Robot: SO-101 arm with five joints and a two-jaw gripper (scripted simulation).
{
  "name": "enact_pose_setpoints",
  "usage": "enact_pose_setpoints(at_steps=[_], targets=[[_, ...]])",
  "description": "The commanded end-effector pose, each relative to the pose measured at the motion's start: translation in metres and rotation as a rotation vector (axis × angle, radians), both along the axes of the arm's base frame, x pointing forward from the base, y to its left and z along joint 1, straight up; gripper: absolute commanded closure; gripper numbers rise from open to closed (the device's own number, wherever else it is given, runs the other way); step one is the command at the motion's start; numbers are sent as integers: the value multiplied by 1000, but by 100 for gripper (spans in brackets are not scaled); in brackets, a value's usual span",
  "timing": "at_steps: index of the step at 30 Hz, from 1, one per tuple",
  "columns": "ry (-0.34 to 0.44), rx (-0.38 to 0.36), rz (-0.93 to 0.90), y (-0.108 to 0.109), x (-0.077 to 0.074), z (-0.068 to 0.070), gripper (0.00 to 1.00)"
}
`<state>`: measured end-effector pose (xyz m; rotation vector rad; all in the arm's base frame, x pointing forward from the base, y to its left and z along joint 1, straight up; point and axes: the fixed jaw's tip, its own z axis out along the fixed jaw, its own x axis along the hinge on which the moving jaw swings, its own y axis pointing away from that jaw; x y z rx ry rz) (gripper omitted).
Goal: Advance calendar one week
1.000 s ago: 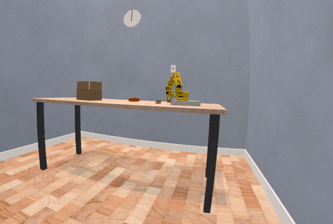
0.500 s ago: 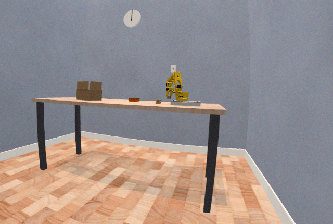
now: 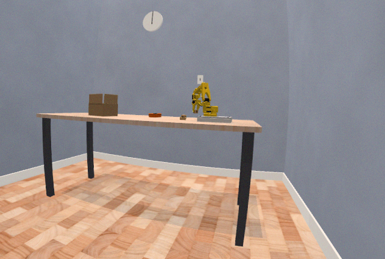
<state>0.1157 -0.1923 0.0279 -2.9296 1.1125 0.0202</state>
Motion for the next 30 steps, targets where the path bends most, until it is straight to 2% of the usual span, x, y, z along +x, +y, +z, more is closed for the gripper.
enact_pose_setpoints(at_steps=[1, 27, 28, 30], targets=[[-11, -14, 0, -2, 0, 6, 100], [-11, -14, 0, -2, 0, 11, 100], [-20, -28, -4, -2, 0, 18, 100], [-20, -28, -4, -2, 0, 18, 100]])
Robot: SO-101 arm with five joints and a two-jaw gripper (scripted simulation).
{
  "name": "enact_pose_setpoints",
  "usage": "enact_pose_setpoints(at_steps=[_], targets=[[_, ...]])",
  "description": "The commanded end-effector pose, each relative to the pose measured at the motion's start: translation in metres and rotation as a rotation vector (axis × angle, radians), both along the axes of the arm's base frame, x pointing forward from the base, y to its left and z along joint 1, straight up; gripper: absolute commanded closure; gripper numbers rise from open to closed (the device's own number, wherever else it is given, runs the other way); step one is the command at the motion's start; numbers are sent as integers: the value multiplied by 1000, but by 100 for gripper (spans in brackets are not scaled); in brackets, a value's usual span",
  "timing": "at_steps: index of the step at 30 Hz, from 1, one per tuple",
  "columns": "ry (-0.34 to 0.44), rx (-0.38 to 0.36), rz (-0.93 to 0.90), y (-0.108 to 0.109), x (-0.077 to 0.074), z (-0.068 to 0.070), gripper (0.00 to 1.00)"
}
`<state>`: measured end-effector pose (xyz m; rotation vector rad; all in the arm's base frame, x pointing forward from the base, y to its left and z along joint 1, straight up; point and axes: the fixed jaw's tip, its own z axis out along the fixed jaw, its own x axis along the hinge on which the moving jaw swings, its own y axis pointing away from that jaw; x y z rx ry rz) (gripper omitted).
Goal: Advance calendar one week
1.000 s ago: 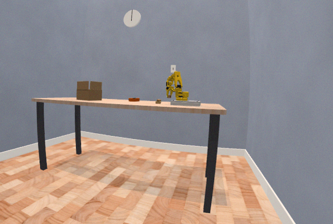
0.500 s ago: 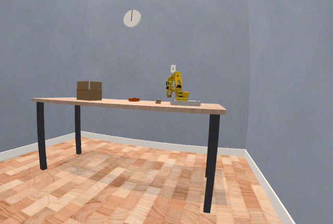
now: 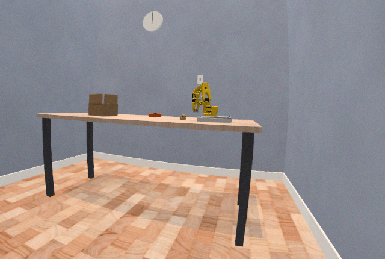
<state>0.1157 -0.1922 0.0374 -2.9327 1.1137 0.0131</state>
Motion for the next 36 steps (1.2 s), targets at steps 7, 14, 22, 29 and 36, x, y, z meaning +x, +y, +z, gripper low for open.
enact_pose_setpoints(at_steps=[7, 14, 22, 29, 36], targets=[[-17, -23, -4, -2, 0, 9, 100], [-17, -23, -4, -2, 0, 9, 100], [-17, -23, 38, 4, 7, 9, 100], [-18, -21, 202, 29, 34, 9, 100], [-20, -19, 385, 61, 58, 9, 100]])
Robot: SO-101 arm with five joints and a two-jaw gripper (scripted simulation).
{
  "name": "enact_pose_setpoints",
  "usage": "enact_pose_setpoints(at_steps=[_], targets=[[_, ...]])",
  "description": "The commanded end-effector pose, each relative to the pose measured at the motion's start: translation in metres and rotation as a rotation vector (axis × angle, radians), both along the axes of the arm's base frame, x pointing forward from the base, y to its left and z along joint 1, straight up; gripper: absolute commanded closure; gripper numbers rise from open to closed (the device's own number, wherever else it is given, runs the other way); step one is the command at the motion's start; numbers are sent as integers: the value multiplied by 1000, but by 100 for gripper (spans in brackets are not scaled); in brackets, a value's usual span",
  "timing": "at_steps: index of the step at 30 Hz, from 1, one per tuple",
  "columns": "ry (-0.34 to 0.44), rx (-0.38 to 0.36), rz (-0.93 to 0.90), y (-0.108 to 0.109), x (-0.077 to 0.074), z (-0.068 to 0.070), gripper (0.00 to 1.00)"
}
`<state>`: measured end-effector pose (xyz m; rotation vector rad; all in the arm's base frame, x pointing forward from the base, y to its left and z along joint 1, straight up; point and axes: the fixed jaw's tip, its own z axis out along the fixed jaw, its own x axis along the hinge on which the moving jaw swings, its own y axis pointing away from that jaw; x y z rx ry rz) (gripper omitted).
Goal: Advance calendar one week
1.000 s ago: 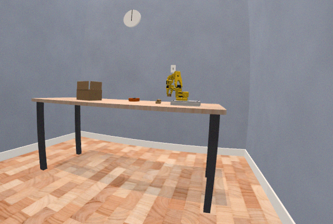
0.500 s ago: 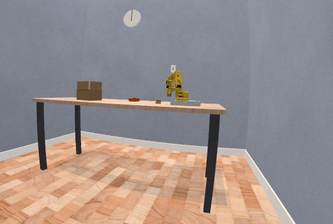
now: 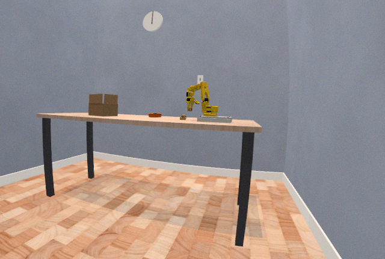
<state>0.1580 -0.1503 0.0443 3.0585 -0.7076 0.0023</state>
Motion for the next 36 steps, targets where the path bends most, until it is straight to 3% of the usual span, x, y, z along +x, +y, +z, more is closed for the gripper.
enact_pose_setpoints(at_steps=[1, 10, 12, 18, 36], targets=[[-13, -8, 154, 26, 20, 2, 100], [-13, -5, 499, 95, 44, 1, 100], [-13, -5, 499, 95, 44, 1, 100], [-13, -4, 648, 126, 47, 1, 100], [-13, -4, 733, 144, 46, 1, 100]])
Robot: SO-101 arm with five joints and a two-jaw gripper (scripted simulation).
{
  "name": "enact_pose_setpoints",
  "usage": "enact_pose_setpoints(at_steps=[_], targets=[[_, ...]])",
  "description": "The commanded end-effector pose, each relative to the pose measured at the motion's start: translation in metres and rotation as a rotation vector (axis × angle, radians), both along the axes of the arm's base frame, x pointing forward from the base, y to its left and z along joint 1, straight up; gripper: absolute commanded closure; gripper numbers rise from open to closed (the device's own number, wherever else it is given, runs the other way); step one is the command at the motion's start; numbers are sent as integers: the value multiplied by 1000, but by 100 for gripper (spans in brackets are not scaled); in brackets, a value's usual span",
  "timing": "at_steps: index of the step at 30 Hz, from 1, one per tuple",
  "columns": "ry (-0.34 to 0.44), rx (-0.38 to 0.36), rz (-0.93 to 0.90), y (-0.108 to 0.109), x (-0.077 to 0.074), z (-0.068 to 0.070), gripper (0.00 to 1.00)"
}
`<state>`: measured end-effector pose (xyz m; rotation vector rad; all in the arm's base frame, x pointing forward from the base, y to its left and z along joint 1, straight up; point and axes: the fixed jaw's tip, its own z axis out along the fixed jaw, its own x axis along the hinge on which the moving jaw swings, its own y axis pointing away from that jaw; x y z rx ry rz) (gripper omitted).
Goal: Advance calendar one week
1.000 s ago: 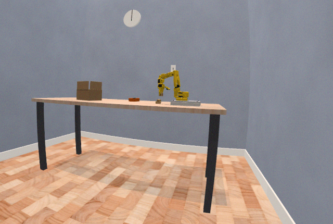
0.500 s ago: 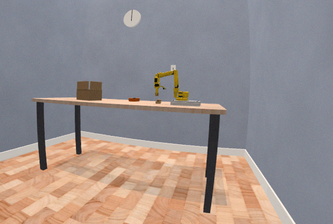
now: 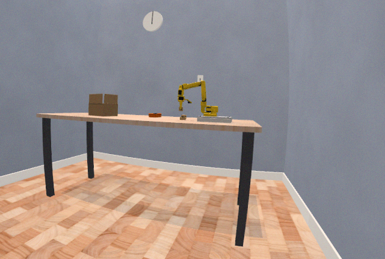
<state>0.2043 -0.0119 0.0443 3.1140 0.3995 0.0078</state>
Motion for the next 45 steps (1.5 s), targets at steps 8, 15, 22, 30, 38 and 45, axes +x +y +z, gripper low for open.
enact_pose_setpoints(at_steps=[8, 15, 22, 30, 38, 45], targets=[[-9, 2, 200, 40, -6, 1, 100], [-8, 3, 383, 74, -18, 1, 100], [-6, 3, 663, 120, -47, 0, 100], [-5, 4, 855, 144, -74, 0, 100], [-4, 4, 968, 156, -91, 0, 100], [-4, 4, 974, 157, -92, 0, 100]])
